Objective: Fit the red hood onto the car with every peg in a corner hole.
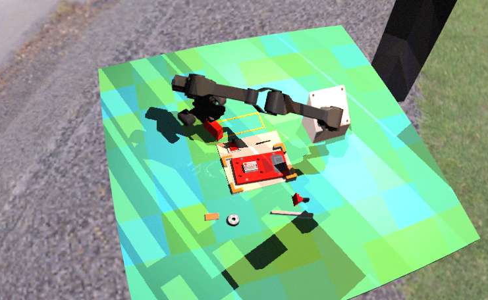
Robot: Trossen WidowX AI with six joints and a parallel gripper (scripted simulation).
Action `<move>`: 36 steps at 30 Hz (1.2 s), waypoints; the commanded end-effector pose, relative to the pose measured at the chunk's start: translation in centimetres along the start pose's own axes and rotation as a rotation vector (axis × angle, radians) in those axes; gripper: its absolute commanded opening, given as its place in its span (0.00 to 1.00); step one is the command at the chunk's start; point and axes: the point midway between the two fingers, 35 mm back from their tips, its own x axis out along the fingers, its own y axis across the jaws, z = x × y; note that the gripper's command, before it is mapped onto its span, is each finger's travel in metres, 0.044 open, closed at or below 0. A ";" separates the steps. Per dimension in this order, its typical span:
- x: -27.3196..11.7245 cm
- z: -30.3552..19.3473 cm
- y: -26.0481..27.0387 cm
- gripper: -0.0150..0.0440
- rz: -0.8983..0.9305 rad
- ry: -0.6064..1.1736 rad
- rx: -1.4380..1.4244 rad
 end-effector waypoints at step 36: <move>3.7 -0.1 0.3 0.25 0.044 0.010 0.015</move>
